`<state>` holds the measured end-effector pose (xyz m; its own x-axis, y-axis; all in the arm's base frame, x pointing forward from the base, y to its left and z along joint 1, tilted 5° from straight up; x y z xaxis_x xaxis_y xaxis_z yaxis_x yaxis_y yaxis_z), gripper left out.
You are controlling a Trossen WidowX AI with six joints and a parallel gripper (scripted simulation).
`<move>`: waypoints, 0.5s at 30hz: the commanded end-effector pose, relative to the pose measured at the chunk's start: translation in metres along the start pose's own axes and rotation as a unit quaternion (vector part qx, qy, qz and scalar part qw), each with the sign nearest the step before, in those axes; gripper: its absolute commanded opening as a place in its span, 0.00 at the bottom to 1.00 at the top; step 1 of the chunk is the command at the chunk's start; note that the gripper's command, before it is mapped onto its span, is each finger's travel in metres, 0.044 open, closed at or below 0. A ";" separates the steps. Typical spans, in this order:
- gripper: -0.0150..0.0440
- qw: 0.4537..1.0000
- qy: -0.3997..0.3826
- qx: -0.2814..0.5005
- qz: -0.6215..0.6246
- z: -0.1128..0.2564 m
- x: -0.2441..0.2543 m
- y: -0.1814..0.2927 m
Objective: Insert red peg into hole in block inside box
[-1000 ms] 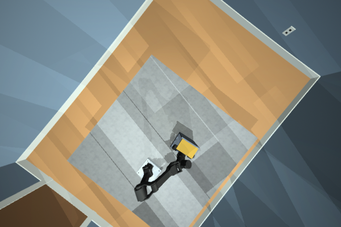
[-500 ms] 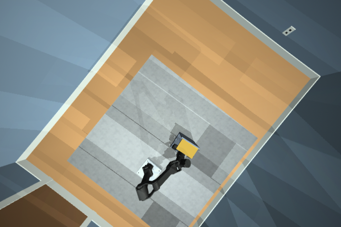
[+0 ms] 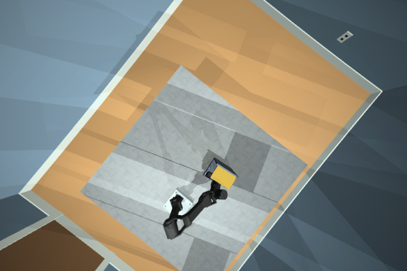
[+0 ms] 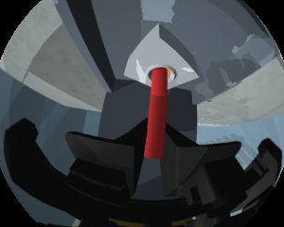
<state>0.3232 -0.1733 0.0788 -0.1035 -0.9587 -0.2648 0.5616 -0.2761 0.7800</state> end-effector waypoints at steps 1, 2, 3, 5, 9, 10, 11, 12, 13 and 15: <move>0.25 1.000 -0.001 -0.012 -0.008 -0.003 0.001 -0.009; 0.25 1.000 -0.001 -0.012 -0.008 -0.004 0.001 -0.009; 0.25 1.000 -0.001 -0.012 -0.008 -0.004 0.001 -0.009; 0.25 1.000 -0.001 -0.012 -0.008 -0.004 0.001 -0.010; 0.25 1.000 -0.001 -0.012 -0.008 -0.005 0.002 -0.011; 0.25 1.000 -0.001 -0.012 -0.008 -0.006 0.002 -0.012; 0.25 1.000 -0.001 -0.012 -0.008 -0.006 0.002 -0.013; 0.25 1.000 -0.001 -0.012 -0.008 -0.007 0.002 -0.014; 0.25 1.000 -0.001 -0.012 -0.009 -0.007 0.003 -0.014; 0.25 1.000 -0.001 -0.012 -0.009 -0.007 0.003 -0.014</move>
Point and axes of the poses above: the point midway between the two fingers, 35 mm back from their tips, its own z axis back along the fingers, its own x axis across the jaws, y = z × x, the point moved 4 cm from there along z, back along the fingers, and after that the axes turned 15 degrees about -z, right-handed, at the moved point
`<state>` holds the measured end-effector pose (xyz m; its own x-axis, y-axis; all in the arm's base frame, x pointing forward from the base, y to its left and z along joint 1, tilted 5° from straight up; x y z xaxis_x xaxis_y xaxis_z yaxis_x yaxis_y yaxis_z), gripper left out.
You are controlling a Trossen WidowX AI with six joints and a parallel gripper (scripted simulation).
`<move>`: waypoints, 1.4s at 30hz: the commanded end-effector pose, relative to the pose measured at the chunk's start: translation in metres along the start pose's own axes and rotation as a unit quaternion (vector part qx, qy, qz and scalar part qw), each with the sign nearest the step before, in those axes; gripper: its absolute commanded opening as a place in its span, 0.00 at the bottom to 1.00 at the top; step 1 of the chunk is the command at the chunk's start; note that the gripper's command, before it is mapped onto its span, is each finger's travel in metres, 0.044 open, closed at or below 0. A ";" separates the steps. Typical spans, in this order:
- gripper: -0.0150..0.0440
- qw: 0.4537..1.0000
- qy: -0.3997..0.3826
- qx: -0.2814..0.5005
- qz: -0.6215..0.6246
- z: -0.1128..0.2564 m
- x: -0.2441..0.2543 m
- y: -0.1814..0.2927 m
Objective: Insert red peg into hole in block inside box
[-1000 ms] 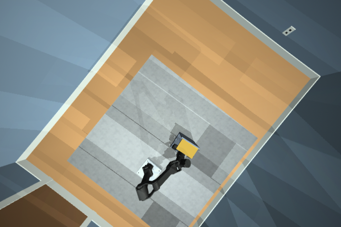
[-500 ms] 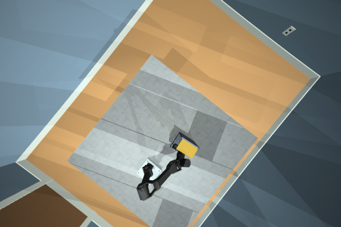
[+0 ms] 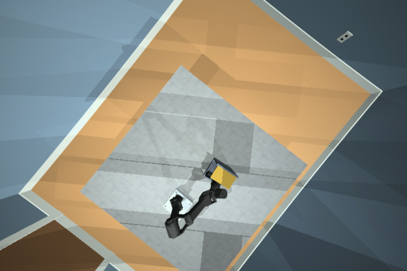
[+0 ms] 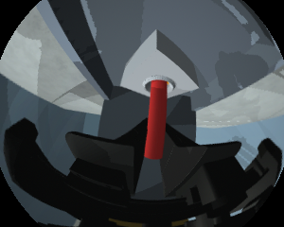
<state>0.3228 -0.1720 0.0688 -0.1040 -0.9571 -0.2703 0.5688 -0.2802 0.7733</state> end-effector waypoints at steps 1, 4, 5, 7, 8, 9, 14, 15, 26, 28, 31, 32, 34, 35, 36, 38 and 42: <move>0.25 1.000 -0.002 -0.007 -0.006 -0.002 0.001 -0.006; 0.39 1.000 0.000 0.000 0.000 0.000 0.000 0.000; 0.43 1.000 0.000 0.000 0.000 0.000 0.000 0.000; 0.52 1.000 0.000 0.000 0.000 0.000 0.000 0.000; 0.57 1.000 0.000 0.000 0.000 0.000 0.000 0.000; 0.61 1.000 0.000 0.000 0.000 0.000 0.000 0.000; 0.63 1.000 0.000 -0.002 -0.001 0.002 0.001 -0.003; 0.63 1.000 0.000 -0.003 -0.002 0.004 0.001 -0.004; 0.63 1.000 -0.003 -0.008 -0.006 0.031 0.005 -0.026; 0.63 1.000 -0.003 -0.009 -0.006 0.036 0.006 -0.031; 0.63 1.000 -0.003 -0.010 -0.006 0.049 0.008 -0.041; 0.63 1.000 -0.003 -0.010 -0.006 0.053 0.008 -0.044; 0.63 1.000 -0.003 -0.010 -0.006 0.058 0.008 -0.048; 0.67 1.000 -0.003 -0.010 -0.006 0.059 0.008 -0.048; 0.72 1.000 -0.003 -0.010 -0.006 0.060 0.008 -0.047; 0.81 1.000 -0.004 -0.011 -0.006 0.067 0.009 -0.044; 0.98 1.000 -0.004 -0.013 -0.005 0.083 0.011 -0.038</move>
Point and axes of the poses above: the point midway between the two fingers, 35 mm back from their tips, its own z axis back along the fingers, its own x axis across the jaws, y = z × x, the point moved 4 cm from there along z, back along the fingers, and after that the axes turned 15 degrees about -z, right-handed, at the moved point
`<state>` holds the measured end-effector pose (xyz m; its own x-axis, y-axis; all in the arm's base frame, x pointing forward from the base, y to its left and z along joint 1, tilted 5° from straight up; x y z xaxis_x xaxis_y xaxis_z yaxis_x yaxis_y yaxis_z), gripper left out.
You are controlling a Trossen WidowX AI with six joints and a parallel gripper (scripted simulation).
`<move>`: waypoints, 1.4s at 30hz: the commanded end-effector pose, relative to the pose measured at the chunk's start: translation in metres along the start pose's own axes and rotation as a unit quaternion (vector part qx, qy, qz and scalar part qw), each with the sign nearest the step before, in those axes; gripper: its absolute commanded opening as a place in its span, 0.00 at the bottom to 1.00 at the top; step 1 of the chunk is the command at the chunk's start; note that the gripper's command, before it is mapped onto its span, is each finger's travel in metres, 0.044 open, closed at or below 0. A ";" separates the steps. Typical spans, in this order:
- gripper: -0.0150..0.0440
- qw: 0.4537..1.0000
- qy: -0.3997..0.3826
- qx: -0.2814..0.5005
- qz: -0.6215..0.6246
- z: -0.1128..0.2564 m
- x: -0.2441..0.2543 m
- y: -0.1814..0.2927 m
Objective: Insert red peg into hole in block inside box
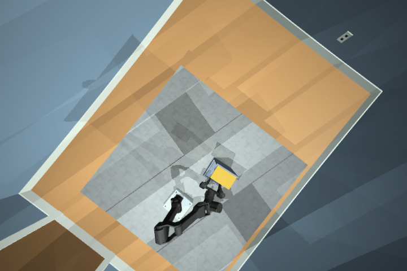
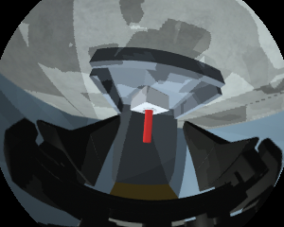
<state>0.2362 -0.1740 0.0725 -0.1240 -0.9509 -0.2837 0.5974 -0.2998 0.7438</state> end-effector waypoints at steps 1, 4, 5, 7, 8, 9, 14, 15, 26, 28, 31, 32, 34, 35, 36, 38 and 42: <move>1.00 1.000 -0.001 0.006 0.007 0.014 0.001 0.009; 1.00 1.000 -0.001 0.005 0.007 0.027 0.000 0.012; 1.00 1.000 -0.001 0.005 0.007 0.031 0.000 0.013; 1.00 1.000 -0.001 0.005 0.007 0.039 -0.001 0.015; 1.00 1.000 -0.001 0.005 0.007 0.044 -0.002 0.016; 1.00 1.000 -0.001 0.005 0.007 0.048 -0.003 0.017; 1.00 1.000 0.000 0.006 0.006 0.070 -0.008 0.022; 1.00 1.000 0.000 0.006 0.006 0.074 -0.010 0.023; 1.00 1.000 0.000 0.008 0.006 0.085 -0.014 0.024; 1.00 1.000 0.000 0.008 0.006 0.085 -0.014 0.024; 1.00 1.000 0.000 0.008 0.006 0.085 -0.014 0.024; 1.00 1.000 0.000 0.008 0.006 0.085 -0.014 0.024; 1.00 1.000 0.000 0.008 0.006 0.085 -0.014 0.024; 1.00 1.000 0.000 0.008 0.006 0.085 -0.014 0.024; 1.00 1.000 0.000 0.008 0.006 0.085 -0.014 0.024; 1.00 1.000 0.000 0.008 0.006 0.085 -0.014 0.024; 1.00 1.000 0.000 0.008 0.006 0.085 -0.014 0.024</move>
<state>0.1847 -0.1753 0.1452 -0.1232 -0.9535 -0.2750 0.5891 -0.2933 0.7529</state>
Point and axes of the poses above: the point midway between the two fingers, 35 mm back from their tips, its own z axis back along the fingers, its own x axis across the jaws, y = z × x, the point moved 4 cm from there along z, back along the fingers, and after that the axes turned 15 degrees about -z, right-handed, at the moved point
